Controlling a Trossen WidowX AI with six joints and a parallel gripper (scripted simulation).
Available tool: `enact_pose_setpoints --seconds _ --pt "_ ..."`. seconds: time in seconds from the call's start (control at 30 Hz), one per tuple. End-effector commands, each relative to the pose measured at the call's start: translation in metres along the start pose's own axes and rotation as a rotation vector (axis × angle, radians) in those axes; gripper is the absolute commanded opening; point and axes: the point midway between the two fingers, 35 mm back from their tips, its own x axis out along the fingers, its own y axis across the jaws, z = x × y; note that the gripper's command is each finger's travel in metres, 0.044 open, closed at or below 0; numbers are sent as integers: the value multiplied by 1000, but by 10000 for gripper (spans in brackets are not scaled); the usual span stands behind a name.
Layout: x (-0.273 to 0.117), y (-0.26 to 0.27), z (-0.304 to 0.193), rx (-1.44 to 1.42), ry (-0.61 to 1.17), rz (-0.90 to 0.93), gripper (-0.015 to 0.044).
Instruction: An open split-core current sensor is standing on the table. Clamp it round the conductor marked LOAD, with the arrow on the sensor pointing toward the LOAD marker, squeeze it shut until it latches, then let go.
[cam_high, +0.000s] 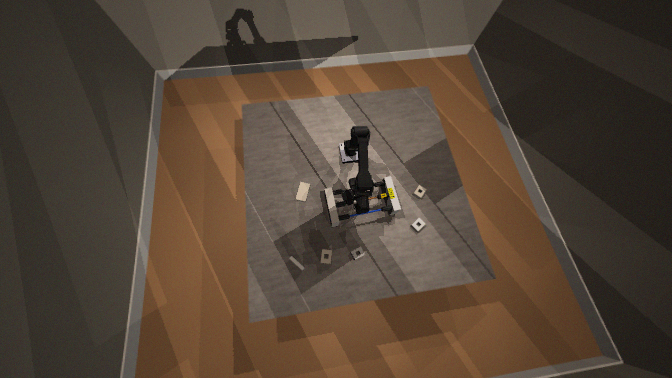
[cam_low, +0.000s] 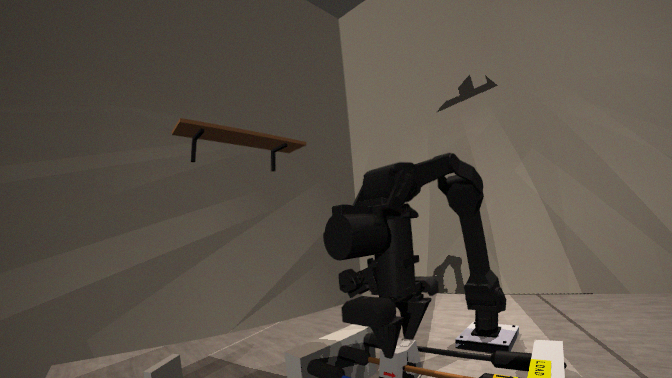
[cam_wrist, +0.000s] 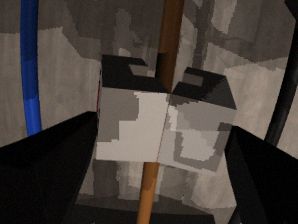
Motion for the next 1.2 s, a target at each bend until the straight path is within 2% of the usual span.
enact_pose_setpoints --seconds 0.0,0.23,0.47,0.63,1.17 --pt "-1 0 0 0 0 2 263" --pt "-1 0 0 0 0 2 440" --pt "-1 0 0 0 0 2 440" --pt "37 0 2 6 -4 7 440" --pt "55 0 3 6 -4 7 440"
